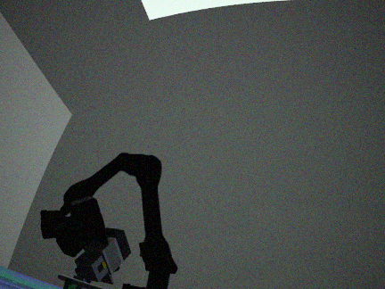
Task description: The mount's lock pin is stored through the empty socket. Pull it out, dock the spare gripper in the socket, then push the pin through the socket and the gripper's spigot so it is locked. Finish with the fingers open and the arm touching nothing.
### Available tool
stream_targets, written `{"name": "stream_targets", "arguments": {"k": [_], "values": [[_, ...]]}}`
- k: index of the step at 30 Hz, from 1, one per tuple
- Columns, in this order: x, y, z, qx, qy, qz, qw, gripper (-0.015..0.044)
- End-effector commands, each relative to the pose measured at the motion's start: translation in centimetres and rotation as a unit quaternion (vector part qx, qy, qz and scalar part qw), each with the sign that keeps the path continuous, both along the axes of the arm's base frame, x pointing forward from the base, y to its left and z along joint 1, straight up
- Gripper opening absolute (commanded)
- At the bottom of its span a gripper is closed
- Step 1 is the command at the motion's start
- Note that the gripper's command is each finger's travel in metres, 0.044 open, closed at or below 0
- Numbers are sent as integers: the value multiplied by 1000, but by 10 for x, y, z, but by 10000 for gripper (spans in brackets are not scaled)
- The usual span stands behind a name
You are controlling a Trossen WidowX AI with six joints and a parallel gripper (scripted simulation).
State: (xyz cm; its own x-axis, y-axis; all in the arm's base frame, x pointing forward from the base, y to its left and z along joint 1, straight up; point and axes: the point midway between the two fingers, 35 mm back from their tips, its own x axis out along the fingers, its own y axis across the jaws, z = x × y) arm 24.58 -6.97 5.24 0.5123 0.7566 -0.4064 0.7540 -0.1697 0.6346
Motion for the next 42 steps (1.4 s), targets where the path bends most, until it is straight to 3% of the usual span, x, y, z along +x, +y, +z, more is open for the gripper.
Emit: {"name": "stream_targets", "arguments": {"k": [1,16,42], "values": [[0,0,0,-1,-1,0,1000,53],[0,0,0,-1,-1,0,1000,440],[-30,9,46,4,-6,-2,1000,440]]}}
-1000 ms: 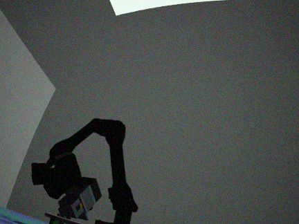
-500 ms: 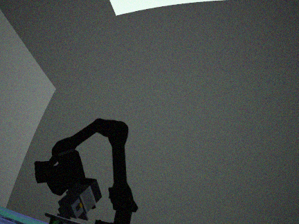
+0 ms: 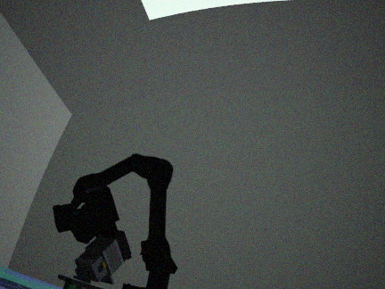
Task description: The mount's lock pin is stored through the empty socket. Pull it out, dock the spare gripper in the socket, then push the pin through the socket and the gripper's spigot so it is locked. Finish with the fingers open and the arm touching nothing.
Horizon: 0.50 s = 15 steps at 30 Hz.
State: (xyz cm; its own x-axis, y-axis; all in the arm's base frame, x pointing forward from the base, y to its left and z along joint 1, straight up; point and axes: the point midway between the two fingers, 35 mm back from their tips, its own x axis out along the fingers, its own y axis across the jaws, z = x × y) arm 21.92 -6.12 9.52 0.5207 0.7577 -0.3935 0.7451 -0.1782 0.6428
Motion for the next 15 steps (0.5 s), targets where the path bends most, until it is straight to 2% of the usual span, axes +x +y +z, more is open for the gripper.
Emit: {"name": "stream_targets", "arguments": {"k": [1,15], "values": [[-5,1,5,0,1,0,1000,440],[-19,6,30,3,-1,-1,1000,440]]}}
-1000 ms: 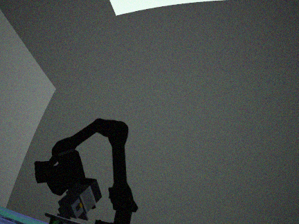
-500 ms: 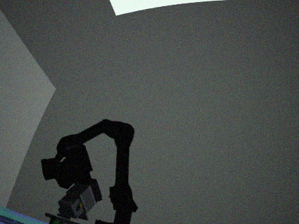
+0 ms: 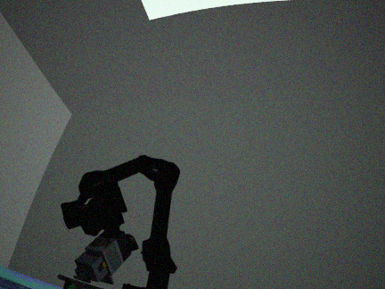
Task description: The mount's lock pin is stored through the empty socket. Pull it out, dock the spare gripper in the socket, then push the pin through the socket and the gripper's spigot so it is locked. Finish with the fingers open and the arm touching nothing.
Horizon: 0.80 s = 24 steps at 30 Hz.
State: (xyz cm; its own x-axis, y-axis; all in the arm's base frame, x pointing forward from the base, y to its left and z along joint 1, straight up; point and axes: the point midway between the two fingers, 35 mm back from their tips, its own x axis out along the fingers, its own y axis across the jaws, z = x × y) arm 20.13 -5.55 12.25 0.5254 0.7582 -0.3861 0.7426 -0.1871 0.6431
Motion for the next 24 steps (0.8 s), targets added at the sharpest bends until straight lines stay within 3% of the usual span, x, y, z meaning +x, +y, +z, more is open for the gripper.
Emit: {"name": "stream_targets", "arguments": {"k": [1,23,24], "values": [[-1,0,5,-1,0,1,1000,440],[1,3,48,-19,5,-23,1000,440],[1,4,48,-20,6,-23,1000,414]]}}
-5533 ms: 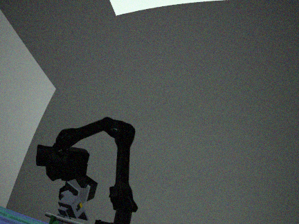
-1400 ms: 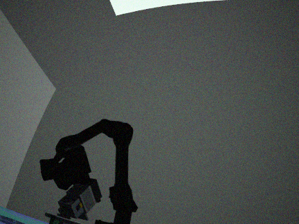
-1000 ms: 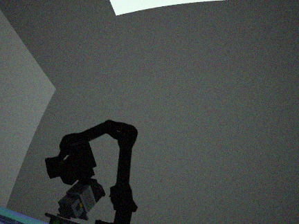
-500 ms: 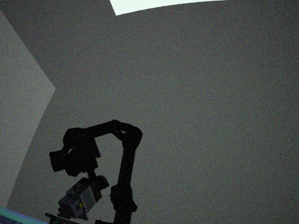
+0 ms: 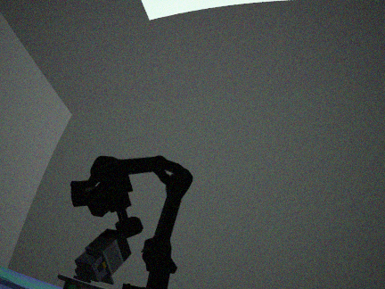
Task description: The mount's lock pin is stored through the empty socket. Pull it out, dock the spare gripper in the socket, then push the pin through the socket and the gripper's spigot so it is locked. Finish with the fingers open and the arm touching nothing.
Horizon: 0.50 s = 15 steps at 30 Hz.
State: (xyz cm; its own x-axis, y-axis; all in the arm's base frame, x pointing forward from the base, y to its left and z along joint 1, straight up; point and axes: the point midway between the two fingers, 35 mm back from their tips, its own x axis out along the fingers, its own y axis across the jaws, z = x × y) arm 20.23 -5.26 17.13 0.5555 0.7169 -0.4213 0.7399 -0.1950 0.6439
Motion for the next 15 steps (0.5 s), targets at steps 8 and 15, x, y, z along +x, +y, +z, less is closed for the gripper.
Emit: {"name": "stream_targets", "arguments": {"k": [8,15], "values": [[17,65,0,-10,6,-6,1000,204],[17,89,7,7,-5,-2,1000,180]]}}
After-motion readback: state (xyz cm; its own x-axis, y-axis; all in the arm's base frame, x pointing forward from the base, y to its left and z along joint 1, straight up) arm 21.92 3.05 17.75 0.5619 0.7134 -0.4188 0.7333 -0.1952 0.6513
